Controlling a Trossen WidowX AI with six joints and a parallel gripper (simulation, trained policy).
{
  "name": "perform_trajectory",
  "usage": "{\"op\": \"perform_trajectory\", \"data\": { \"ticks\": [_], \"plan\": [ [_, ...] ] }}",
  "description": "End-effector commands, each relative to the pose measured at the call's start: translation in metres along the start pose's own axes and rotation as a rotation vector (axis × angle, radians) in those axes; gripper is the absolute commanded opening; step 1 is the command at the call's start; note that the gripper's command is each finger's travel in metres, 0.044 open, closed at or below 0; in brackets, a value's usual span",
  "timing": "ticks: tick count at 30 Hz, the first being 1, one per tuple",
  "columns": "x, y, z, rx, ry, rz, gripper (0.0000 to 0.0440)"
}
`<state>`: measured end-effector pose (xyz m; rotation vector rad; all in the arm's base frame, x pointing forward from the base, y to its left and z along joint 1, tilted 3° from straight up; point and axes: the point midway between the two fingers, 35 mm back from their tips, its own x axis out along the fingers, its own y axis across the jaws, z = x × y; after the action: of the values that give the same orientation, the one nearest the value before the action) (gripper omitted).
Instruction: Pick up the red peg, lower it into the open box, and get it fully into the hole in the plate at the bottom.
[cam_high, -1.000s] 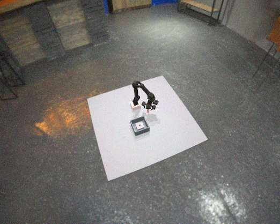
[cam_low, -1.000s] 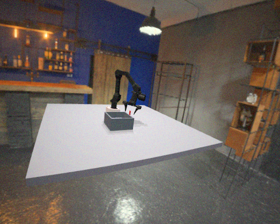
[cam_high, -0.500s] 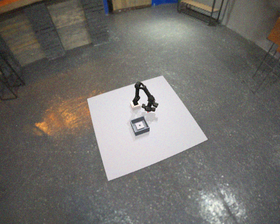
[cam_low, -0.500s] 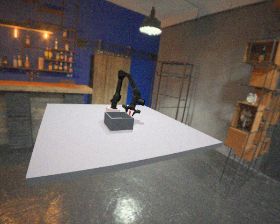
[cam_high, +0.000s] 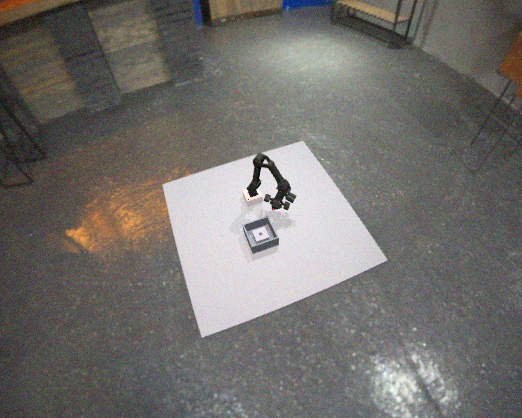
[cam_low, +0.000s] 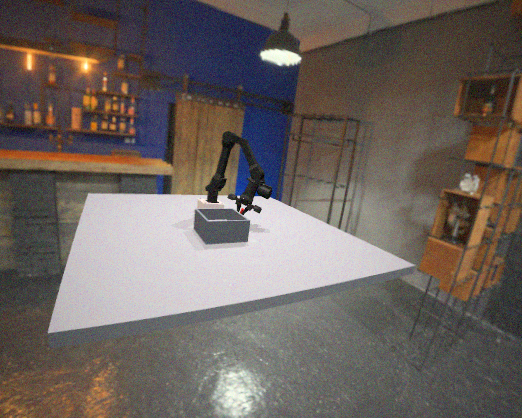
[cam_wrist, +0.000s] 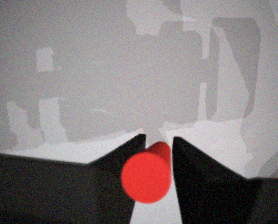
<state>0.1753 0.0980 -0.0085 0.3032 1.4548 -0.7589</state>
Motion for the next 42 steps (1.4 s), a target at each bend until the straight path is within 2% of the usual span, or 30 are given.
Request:
{"op": "perform_trajectory", "data": {
  "ticks": [1,13,23,33,42],
  "plan": [
    [-0.015,0.0,0.01,-0.005,-0.032,0.01,0.0],
    [-0.06,-0.011,0.038,0.005,-0.106,0.012,0.0],
    [-0.093,-0.017,0.073,0.097,-0.156,0.031,0.0],
    [-0.101,-0.026,0.118,0.227,-0.189,0.041,0.0],
    [-0.095,-0.037,0.158,0.313,-0.198,0.035,0.0]
  ]
}}
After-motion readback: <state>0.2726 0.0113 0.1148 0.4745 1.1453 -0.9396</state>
